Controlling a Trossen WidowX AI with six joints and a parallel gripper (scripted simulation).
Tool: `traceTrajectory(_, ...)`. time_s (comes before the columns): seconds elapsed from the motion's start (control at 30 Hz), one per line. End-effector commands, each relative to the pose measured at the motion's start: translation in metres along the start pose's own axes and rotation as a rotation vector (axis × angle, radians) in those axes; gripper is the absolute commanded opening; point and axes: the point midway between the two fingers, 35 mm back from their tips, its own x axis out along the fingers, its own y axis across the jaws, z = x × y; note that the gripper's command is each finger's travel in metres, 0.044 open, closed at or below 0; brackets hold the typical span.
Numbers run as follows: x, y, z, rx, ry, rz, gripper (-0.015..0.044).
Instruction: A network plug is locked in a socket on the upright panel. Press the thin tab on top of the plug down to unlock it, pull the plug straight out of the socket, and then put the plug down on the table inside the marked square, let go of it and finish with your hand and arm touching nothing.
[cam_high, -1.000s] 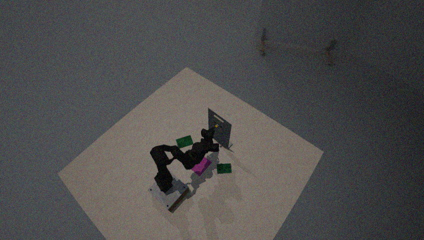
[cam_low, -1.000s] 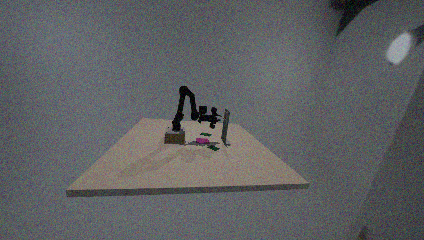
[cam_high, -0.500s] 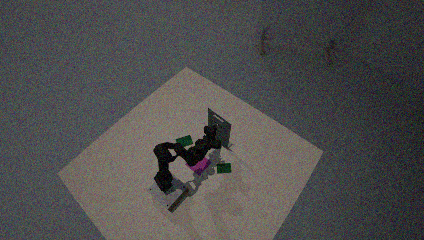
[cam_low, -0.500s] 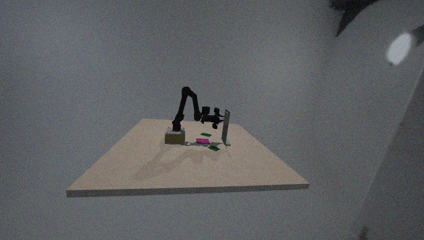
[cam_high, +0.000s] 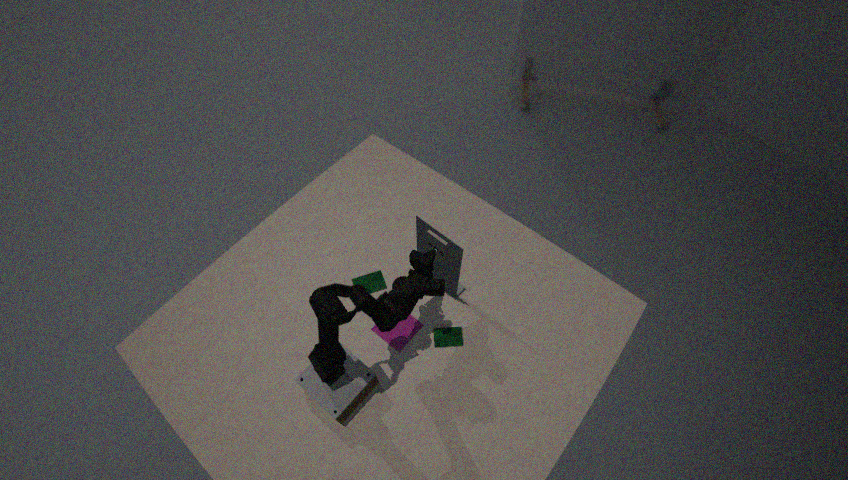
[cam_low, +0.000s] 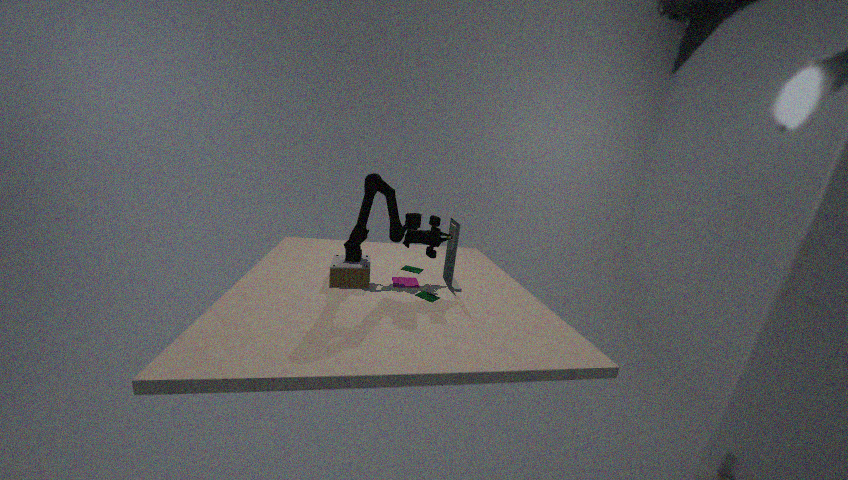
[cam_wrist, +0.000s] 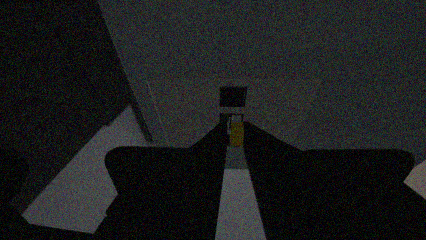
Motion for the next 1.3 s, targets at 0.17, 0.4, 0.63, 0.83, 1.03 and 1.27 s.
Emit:
traceTrajectory(0.17,0.0,0.0,0.0,0.005,-0.003,-0.002,0.0)
traceTrajectory(0.4,-0.002,-0.001,0.0,0.005,-0.003,-0.002,0.0)
traceTrajectory(0.63,-0.006,-0.001,-0.001,0.005,-0.003,-0.002,0.0)
traceTrajectory(0.83,-0.009,-0.001,-0.002,0.005,-0.003,-0.003,0.0)
traceTrajectory(1.03,-0.013,-0.001,-0.003,0.005,-0.003,-0.003,0.0)
traceTrajectory(1.27,-0.017,-0.001,-0.004,0.005,-0.003,-0.003,0.0)
